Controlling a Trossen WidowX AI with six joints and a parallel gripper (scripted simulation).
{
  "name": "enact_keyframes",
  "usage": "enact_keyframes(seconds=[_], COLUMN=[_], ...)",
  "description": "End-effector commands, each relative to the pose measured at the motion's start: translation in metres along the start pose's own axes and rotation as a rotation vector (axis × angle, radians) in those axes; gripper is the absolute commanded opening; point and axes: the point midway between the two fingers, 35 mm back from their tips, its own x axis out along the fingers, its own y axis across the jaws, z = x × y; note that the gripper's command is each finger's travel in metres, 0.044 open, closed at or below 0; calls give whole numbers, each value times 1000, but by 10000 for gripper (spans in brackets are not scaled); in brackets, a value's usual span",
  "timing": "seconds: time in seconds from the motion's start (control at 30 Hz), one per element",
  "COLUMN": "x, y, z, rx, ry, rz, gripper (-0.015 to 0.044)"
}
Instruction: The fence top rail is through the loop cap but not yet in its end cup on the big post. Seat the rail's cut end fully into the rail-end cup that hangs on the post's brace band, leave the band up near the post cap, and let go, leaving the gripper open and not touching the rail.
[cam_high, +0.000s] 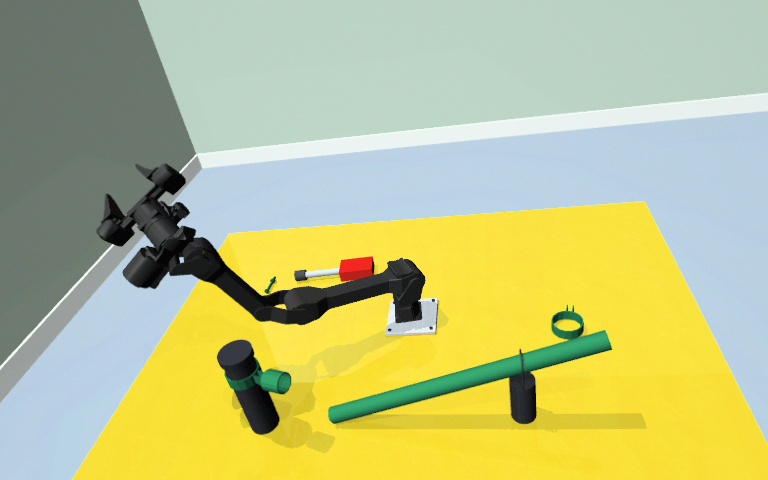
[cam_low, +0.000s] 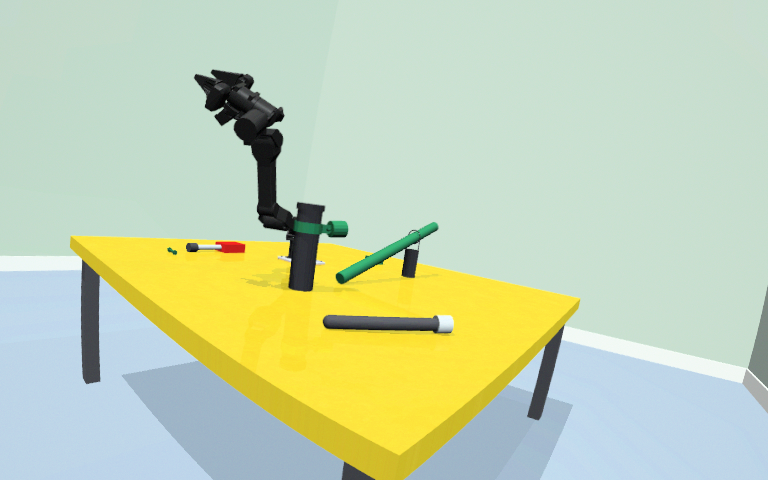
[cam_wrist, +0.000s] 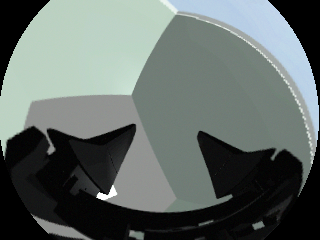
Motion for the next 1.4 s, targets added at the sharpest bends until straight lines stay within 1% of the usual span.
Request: enact_keyframes(seconds=[0.0, 0.03, 0.2, 0.37, 0.53, 0.73, 0.93, 1.03, 1.2, 1.37], x=[2, 6, 41, 59, 64, 57, 36, 16, -36, -103], y=[2, 10, 86, 159, 232, 287, 356, 399, 467, 515], z=[0, 0, 1, 4, 9, 7, 5, 4, 0, -7], rx=[6, 22, 174, 318, 476, 588, 687, 721, 756, 734], ry=[1, 4, 53, 117, 206, 324, 494, 604, 841, 1112], rz=[6, 23, 193, 352, 512, 616, 754, 850, 1014, 1152], gripper=[426, 440, 440, 440, 440, 440, 440, 440, 440, 440])
